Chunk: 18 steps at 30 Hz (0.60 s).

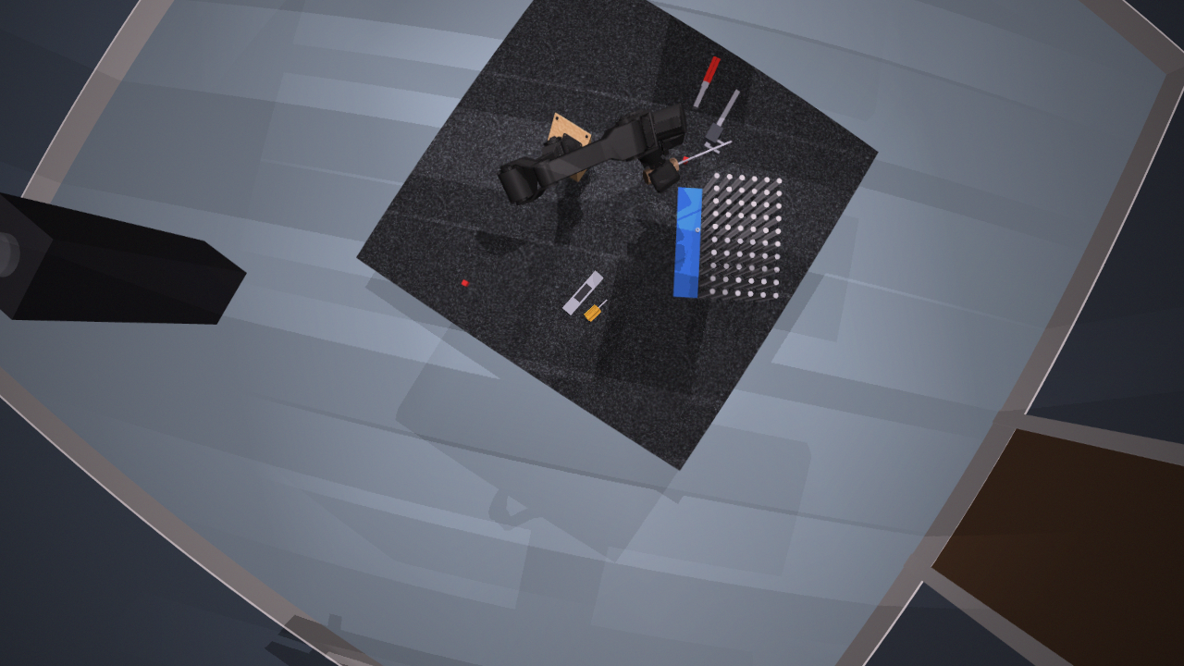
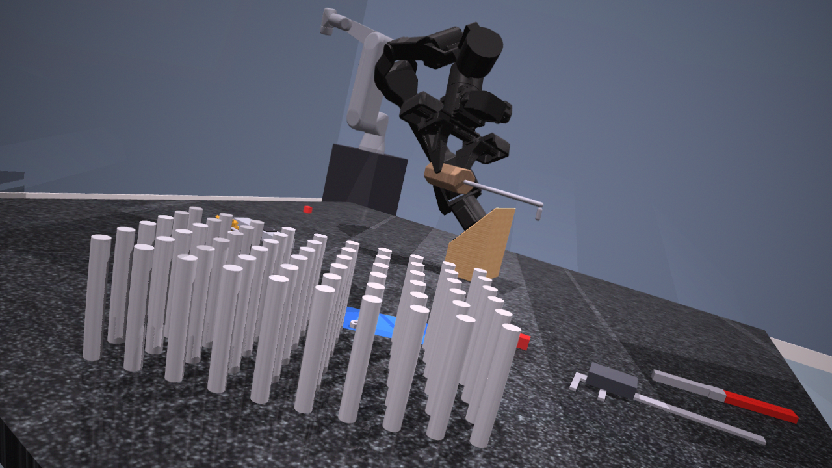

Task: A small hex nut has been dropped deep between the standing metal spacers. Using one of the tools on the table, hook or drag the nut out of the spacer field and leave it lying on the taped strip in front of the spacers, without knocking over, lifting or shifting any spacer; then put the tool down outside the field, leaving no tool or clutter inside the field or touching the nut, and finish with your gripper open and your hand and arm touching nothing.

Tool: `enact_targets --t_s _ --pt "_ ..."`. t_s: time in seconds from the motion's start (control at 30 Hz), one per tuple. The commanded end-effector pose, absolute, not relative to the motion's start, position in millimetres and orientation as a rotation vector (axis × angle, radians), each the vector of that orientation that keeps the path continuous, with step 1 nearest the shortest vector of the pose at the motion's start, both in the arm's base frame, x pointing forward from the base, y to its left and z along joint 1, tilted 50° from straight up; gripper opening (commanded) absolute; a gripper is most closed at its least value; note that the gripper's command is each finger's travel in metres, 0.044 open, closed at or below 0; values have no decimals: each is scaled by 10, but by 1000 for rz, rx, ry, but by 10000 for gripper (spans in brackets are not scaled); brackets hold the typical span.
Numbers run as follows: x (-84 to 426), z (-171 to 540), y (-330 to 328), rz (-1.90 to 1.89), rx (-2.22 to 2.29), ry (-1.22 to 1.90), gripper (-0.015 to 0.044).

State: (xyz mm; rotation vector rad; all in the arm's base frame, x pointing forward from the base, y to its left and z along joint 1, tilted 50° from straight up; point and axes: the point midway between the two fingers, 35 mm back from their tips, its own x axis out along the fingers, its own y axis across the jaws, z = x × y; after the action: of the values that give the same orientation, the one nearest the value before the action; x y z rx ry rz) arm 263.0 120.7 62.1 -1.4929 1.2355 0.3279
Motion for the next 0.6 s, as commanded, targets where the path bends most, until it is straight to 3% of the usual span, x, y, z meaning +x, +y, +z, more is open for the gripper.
enact_targets --t_s 0.0,0.57 --pt "2636 483 1439 433 -1529 1244 0" --pt "2507 -115 2218 826 -1679 1261 0"
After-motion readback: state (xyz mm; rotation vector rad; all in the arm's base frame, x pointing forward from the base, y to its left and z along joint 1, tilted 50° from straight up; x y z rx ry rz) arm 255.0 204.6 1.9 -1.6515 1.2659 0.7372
